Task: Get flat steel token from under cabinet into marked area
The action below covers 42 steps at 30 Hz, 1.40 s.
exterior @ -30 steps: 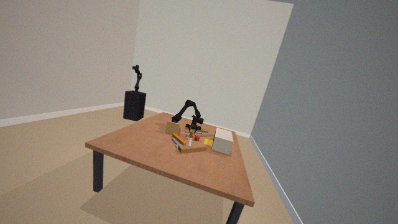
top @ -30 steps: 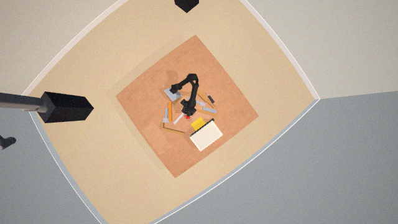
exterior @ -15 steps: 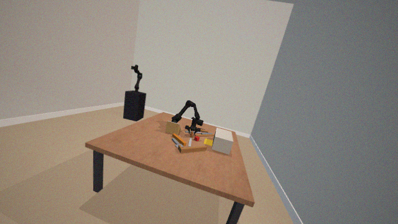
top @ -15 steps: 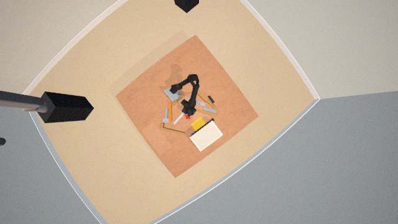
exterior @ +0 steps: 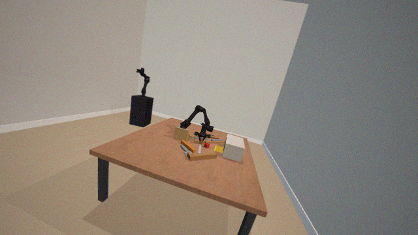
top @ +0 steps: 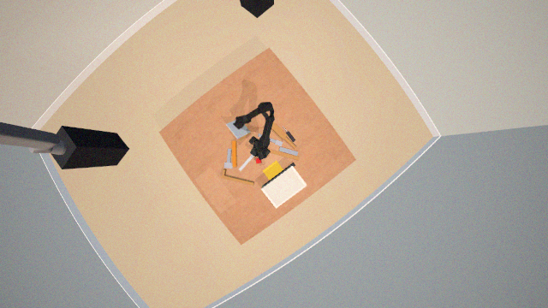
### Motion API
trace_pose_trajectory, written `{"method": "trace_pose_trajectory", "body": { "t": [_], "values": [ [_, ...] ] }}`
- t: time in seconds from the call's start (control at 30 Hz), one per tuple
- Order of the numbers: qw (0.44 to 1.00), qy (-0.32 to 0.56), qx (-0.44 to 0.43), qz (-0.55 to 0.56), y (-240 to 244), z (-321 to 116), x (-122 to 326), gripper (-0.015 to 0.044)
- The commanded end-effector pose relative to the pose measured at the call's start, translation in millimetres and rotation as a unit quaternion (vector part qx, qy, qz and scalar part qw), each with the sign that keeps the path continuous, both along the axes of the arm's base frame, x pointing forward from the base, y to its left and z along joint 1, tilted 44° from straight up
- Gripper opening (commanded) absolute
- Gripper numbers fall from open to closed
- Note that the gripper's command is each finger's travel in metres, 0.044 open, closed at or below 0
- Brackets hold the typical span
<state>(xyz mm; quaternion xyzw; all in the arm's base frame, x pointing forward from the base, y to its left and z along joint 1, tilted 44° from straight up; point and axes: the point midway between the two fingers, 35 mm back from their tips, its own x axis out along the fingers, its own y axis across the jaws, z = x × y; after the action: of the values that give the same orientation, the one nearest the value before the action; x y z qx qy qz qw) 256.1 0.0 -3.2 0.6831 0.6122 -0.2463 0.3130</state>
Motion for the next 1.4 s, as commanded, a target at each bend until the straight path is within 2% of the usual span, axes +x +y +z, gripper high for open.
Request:
{"method": "trace_pose_trajectory", "body": {
  "t": [0.0,1.07,1.37],
  "values": [
    [1.0,-0.002,0.0,0.001,-0.2,0.4,0.5,0.0007],
    [1.0,0.001,0.001,-0.002,-30.2,50.3,-28.5,0.0],
    [1.0,0.001,0.001,-0.002,-39.1,68.7,-11.4,0.0]
  ]
}}
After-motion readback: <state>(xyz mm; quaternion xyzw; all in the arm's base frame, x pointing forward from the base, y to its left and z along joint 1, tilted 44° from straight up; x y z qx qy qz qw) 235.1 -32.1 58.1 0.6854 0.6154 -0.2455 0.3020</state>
